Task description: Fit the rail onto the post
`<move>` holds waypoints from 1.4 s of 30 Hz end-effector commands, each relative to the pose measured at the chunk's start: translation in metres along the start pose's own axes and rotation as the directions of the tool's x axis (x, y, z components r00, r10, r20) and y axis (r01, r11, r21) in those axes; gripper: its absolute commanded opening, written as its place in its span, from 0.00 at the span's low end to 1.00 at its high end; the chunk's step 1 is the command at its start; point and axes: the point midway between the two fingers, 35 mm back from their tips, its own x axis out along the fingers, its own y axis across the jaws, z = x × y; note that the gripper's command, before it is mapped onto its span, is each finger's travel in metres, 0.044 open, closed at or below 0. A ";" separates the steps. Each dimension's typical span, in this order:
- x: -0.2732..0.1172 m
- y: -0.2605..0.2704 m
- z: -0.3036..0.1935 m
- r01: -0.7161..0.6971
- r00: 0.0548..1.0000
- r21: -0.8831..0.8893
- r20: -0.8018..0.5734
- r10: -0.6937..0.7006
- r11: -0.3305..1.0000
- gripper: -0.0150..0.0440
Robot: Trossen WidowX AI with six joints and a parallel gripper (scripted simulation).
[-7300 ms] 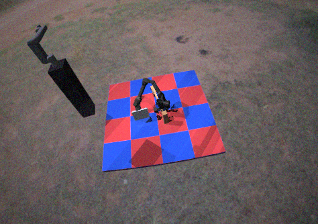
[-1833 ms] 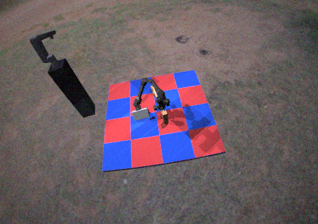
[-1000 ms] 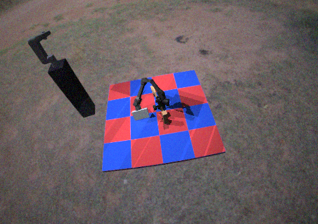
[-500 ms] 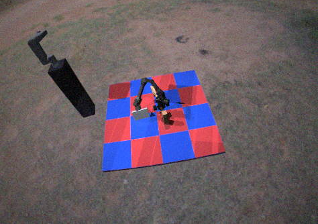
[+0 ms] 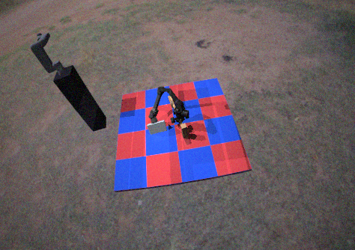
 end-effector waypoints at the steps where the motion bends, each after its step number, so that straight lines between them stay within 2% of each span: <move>1: -0.003 -0.001 0.001 0.006 1.000 0.000 -0.002 -0.006 1.000 0.25; 42: -0.007 -0.002 0.002 0.006 1.000 0.000 -0.002 -0.006 1.000 0.25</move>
